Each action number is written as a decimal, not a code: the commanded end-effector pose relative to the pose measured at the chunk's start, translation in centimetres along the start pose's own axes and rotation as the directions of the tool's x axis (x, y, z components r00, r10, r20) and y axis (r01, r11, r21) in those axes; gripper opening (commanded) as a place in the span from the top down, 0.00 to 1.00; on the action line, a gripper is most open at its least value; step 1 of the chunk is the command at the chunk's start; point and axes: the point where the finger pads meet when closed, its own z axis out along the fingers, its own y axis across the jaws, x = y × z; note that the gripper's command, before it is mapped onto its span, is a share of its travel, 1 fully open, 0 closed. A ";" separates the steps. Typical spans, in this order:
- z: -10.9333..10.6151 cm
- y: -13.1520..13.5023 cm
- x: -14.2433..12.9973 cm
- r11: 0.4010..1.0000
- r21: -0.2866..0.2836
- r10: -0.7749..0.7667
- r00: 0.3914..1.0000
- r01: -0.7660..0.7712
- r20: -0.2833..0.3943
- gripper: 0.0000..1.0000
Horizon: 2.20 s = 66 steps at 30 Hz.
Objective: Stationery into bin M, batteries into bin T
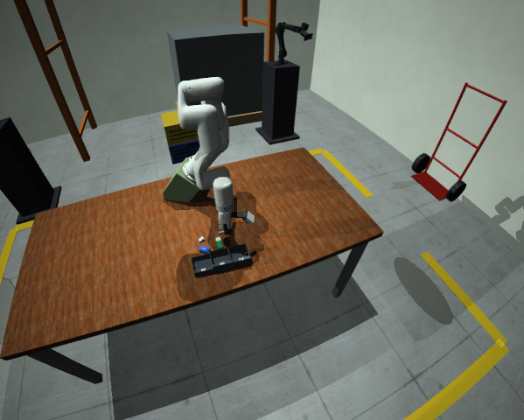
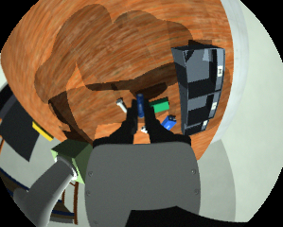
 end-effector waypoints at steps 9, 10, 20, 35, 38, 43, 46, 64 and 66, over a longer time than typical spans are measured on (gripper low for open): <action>-1.3 -0.1 0.1 1.000 0.004 0.001 1.000 -0.001 0.000 1.00; -1.3 -0.1 0.1 1.000 0.004 0.001 1.000 -0.001 0.000 1.00; -1.9 -0.1 0.1 1.000 0.004 0.001 1.000 -0.001 0.000 1.00; -1.9 4.9 -3.3 1.000 0.004 0.001 1.000 -0.001 0.000 1.00; -1.9 6.4 -4.3 1.000 0.004 0.001 1.000 -0.001 0.000 1.00; -1.9 8.8 -6.0 1.000 0.004 0.001 1.000 -0.001 0.001 1.00; -1.9 9.8 -6.6 0.995 0.004 -0.099 0.995 0.099 0.000 1.00; -1.9 15.9 -10.7 0.952 0.003 -0.307 0.952 0.307 0.000 1.00; -1.9 15.9 -10.6 0.952 0.003 -0.307 0.952 0.307 0.000 1.00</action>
